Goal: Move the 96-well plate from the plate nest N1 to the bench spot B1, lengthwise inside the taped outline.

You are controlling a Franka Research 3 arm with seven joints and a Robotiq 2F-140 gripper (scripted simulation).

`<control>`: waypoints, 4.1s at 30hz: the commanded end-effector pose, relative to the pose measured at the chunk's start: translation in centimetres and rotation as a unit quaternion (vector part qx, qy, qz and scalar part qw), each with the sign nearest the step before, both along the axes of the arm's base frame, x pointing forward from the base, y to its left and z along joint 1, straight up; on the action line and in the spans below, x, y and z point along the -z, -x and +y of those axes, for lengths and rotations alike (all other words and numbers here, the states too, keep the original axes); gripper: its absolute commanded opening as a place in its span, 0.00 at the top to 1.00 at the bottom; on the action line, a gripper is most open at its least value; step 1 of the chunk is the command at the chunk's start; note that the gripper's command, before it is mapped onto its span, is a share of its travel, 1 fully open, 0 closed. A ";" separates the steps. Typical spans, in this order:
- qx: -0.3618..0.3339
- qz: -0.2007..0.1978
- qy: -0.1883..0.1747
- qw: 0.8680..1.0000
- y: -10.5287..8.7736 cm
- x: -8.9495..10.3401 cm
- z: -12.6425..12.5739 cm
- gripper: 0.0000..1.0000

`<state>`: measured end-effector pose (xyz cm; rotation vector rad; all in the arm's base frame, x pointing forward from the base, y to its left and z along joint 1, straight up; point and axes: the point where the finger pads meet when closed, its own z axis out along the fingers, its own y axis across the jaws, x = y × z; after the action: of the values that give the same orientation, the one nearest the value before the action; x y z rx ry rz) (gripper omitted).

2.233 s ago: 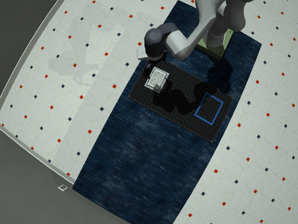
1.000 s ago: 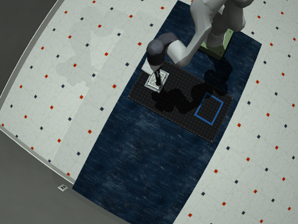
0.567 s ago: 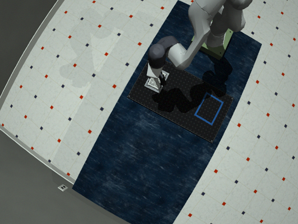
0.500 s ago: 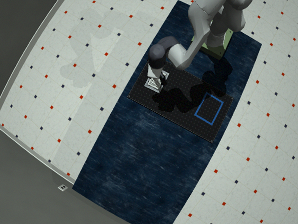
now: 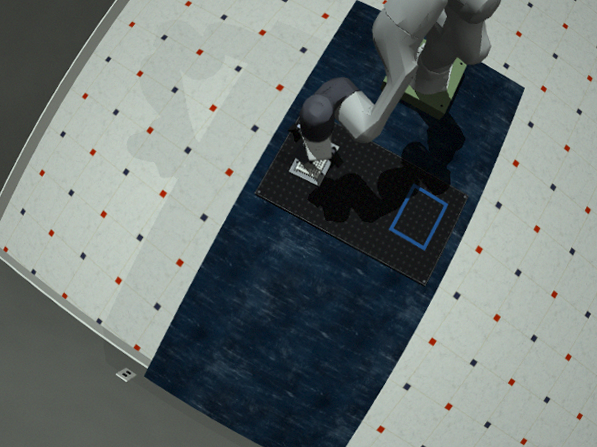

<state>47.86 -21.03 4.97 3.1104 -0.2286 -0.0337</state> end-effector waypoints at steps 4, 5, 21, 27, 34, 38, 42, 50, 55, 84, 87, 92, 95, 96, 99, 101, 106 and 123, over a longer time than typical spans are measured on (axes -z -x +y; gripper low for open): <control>-0.096 -0.008 -0.010 0.995 -0.3 0.2 -0.2 0.00; -0.097 -0.008 -0.010 0.995 -0.3 0.3 -0.2 0.00; -0.097 -0.008 -0.010 0.995 -0.3 0.3 -0.2 0.00; -0.097 -0.008 -0.010 0.995 -0.3 0.3 -0.2 0.00; -0.097 -0.008 -0.010 0.995 -0.3 1.3 -0.2 0.00; -0.097 -0.008 -0.010 0.995 -0.2 1.8 -0.2 0.00; -0.097 -0.008 -0.010 0.995 -0.2 2.4 -0.2 0.00; -0.097 -0.008 -0.010 0.995 -0.2 3.8 -0.2 0.00; -0.097 -0.008 -0.010 0.995 -0.2 4.3 -0.2 0.00; -0.097 -0.008 -0.010 0.995 -0.2 6.6 -0.2 0.00; -0.097 -0.008 -0.010 0.995 -0.2 6.6 -0.2 0.00; -0.097 -0.008 -0.010 0.995 -0.2 6.6 -0.2 0.37; -0.097 -0.008 -0.010 0.995 -0.2 6.6 -0.2 0.37; -0.097 -0.008 -0.010 0.995 -0.2 6.6 -0.2 0.37; -0.097 -0.008 -0.010 0.995 -0.2 6.6 -0.2 0.37; -0.097 -0.008 -0.010 0.995 -0.2 6.6 -0.2 0.37; -0.097 -0.008 -0.010 0.995 -0.2 6.6 -0.2 0.37; -0.097 -0.008 -0.010 0.995 -0.2 6.6 -0.2 0.38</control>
<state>48.02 -21.23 -1.54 3.1387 0.0835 -0.0094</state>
